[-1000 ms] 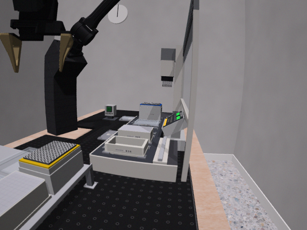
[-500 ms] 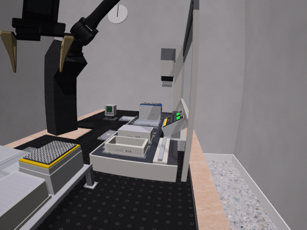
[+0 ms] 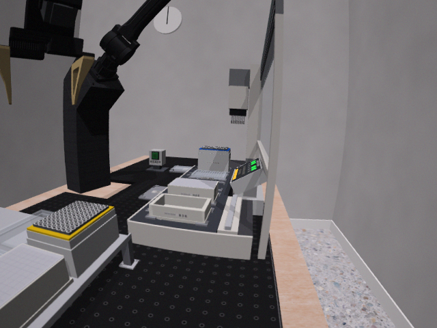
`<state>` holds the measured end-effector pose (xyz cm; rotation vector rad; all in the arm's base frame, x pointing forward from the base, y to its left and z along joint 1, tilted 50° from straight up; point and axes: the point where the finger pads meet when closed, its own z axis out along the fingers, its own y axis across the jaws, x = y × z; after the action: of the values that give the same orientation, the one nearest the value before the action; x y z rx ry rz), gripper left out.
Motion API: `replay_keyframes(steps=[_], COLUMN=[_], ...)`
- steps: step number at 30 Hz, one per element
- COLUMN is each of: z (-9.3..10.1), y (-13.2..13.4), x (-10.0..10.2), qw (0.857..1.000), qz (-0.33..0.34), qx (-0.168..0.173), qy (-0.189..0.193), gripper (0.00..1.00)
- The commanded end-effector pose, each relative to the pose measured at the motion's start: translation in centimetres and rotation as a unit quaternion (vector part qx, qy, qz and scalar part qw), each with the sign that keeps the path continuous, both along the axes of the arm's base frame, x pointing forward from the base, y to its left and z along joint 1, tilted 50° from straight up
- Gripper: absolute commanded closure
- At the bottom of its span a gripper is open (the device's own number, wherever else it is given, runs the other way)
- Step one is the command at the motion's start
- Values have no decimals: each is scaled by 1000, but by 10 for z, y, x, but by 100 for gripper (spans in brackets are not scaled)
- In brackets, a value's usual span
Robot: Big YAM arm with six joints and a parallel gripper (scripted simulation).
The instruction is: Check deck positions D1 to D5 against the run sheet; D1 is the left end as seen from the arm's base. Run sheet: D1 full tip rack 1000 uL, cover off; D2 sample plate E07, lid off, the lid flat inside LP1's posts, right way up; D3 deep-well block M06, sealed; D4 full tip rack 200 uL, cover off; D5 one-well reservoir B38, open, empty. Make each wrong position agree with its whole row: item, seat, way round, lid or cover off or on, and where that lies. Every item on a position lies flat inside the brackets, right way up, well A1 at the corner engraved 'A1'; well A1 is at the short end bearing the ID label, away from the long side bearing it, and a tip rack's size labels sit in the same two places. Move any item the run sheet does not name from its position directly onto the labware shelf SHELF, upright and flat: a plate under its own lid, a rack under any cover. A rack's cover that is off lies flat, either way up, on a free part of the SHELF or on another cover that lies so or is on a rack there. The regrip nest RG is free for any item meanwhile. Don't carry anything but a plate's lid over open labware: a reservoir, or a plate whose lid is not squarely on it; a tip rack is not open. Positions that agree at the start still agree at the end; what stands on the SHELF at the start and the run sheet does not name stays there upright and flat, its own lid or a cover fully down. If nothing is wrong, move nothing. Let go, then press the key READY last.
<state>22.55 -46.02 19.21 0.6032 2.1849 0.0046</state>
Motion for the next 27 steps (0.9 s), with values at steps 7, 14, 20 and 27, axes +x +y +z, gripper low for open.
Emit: replay_keyframes(steps=[7, 14, 20, 27], z=[19, 19, 19, 18], y=[-8, -8, -8, -8], x=[-1, -1, -1, -1], qw=[994, 984, 971, 958], qz=[60, 104, 142, 172], qx=[-93, -144, -188, -223], qy=[14, 29, 41, 52], gripper=[0, 0, 0, 0])
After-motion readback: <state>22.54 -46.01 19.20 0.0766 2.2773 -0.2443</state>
